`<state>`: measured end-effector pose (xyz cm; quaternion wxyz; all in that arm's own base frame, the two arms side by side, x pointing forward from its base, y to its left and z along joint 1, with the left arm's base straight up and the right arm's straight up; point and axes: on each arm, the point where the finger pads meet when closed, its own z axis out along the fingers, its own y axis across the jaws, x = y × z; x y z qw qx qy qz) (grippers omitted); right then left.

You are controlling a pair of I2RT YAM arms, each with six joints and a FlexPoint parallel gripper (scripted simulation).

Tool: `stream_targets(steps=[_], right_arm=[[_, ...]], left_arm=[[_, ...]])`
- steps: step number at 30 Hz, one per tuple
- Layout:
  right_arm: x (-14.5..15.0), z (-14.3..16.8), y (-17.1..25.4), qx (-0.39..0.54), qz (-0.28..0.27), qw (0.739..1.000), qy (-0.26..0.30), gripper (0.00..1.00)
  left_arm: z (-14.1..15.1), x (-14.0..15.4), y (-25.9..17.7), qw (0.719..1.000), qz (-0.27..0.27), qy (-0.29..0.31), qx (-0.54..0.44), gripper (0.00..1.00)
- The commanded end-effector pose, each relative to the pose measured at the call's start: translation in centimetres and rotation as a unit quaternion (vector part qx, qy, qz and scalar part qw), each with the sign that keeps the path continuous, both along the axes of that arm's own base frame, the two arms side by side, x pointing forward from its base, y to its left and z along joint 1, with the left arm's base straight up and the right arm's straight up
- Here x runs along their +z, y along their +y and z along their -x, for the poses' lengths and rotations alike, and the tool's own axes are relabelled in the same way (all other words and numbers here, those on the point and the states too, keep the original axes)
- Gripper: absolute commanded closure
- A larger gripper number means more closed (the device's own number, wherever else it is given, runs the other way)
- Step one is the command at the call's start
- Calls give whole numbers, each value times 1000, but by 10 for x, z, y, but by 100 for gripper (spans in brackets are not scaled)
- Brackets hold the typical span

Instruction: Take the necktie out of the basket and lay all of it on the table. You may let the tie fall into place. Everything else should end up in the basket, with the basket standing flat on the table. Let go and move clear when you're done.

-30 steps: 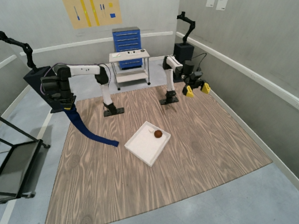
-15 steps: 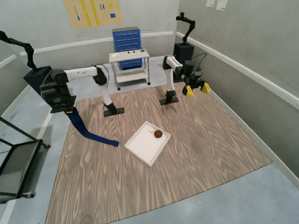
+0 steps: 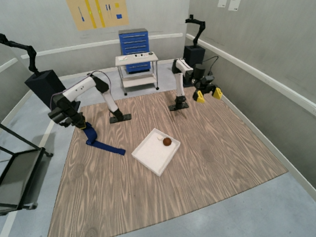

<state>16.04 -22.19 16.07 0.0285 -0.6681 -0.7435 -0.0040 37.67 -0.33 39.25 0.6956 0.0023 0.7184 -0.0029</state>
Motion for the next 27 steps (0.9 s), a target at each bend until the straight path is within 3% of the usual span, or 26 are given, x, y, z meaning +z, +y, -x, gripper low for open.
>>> stream_targets(steps=[1,12,22,27], right_arm=[[-3,-6,-14,1,36,999,-16,93],[-69,-6,-15,3,35,999,-16,93],[-87,-8,-14,5,34,999,-16,93],[-87,-8,-14,5,34,999,-16,67]], left_arm=[[0,0,0,1000,0,0,0,0],[0,0,0,1000,0,0,0,0],[0,0,0,1000,0,0,0,0],[0,0,0,1000,0,0,0,0]])
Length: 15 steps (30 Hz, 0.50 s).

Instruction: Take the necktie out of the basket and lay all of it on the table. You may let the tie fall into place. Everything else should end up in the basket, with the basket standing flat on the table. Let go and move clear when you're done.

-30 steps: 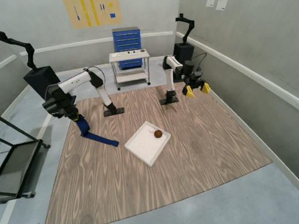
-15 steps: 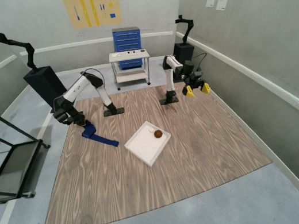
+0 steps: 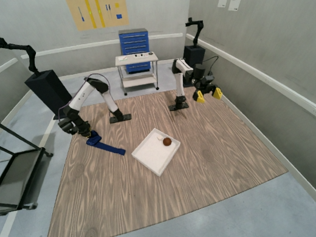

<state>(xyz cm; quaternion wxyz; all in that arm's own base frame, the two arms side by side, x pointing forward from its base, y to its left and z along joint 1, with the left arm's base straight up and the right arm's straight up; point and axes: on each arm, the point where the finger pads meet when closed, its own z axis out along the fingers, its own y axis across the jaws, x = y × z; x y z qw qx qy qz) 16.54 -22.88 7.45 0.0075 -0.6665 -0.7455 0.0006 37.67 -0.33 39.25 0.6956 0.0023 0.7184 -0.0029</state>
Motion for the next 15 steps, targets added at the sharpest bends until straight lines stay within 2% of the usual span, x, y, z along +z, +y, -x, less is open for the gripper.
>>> stream_targets(steps=[1,6,8,15], right_arm=[[-1,-3,-7,2,16,1000,-4,62],[-1,-3,-7,2,16,1000,-4,36],[-1,-3,-7,2,16,1000,-4,36],[-2,-2,-7,2,16,1000,-3,0]], left_arm=[[0,0,0,1000,0,0,0,0],[0,0,0,1000,0,0,0,0],[0,0,0,1000,0,0,0,0],[0,0,0,1000,0,0,0,0]])
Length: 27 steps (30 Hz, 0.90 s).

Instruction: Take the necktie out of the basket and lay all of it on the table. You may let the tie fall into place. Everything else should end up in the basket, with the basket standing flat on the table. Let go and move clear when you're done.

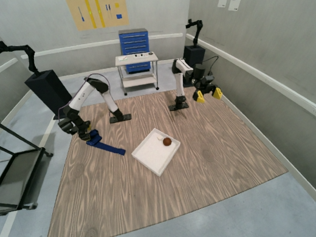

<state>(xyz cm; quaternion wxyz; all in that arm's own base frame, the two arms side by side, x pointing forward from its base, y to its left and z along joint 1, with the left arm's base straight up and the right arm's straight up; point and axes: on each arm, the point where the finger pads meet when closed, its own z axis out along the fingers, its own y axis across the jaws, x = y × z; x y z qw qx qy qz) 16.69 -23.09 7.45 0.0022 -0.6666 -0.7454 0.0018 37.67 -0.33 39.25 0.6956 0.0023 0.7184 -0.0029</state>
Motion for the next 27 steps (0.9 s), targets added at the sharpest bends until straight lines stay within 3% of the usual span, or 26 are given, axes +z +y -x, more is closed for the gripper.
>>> stream_targets(steps=[1,13,27], right_arm=[[-2,-1,-5,2,12,1000,1,0],[2,-1,-5,2,12,1000,0,0],[30,-1,-4,2,12,1000,0,0]], left_arm=[[0,0,0,1000,0,0,0,0],[0,0,0,1000,0,0,0,0],[0,0,0,1000,0,0,0,0]])
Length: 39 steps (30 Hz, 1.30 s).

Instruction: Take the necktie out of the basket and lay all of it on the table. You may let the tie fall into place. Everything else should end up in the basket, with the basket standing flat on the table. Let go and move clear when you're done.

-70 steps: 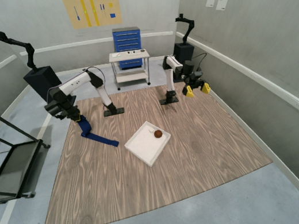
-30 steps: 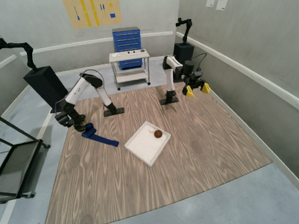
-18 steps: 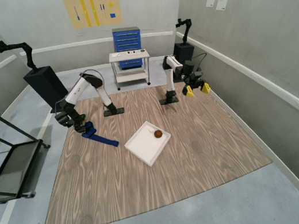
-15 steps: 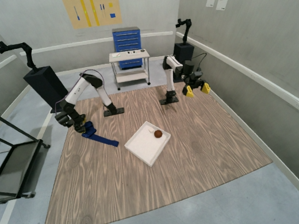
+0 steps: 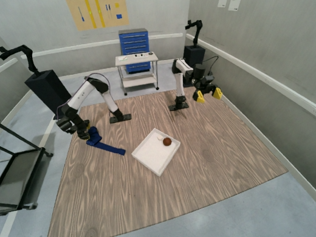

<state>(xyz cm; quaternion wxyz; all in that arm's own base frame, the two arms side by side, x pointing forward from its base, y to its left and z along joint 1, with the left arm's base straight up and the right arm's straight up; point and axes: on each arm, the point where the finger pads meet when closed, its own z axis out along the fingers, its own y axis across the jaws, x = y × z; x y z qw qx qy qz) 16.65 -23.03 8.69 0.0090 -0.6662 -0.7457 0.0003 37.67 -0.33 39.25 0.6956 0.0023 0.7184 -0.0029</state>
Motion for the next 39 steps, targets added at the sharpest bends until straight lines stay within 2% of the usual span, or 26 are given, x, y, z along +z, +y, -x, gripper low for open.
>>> stream_targets(steps=[1,15,26,39], right_arm=[[21,-1,-5,2,17,1000,-3,0],[65,-2,-4,2,17,1000,-3,0],[84,-1,-4,2,16,1000,-3,0],[90,-4,0,12,26,999,-14,0]], left_arm=[[0,0,0,1000,0,0,0,0],[0,0,0,1000,0,0,0,0],[0,0,0,1000,0,0,0,0],[0,0,0,1000,0,0,0,0]])
